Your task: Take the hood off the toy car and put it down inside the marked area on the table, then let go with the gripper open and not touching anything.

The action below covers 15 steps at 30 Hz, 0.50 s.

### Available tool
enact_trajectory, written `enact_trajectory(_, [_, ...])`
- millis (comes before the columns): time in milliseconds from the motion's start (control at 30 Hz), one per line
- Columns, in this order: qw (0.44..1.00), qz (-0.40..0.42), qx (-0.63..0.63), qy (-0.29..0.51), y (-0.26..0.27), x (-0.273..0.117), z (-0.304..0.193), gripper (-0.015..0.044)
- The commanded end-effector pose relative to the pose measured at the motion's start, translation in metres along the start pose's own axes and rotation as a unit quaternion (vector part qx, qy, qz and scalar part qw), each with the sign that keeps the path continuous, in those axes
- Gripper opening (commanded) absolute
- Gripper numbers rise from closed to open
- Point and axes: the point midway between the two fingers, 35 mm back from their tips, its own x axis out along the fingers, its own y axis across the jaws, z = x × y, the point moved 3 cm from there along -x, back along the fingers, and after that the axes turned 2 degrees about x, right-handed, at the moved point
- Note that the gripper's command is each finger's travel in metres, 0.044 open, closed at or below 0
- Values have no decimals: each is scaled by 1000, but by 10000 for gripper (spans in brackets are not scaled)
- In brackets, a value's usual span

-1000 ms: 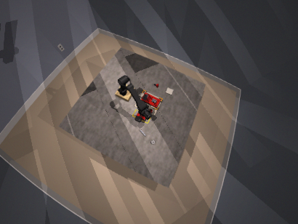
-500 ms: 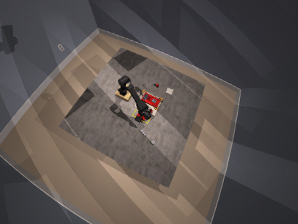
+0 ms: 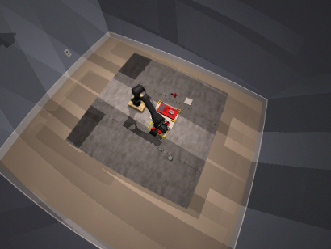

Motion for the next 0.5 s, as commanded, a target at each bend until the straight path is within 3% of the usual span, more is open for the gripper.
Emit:
enact_trajectory(0, [1000,0,-3,0,0,2,0,0])
enact_trajectory(467, [1000,0,-3,0,0,9,0,0])
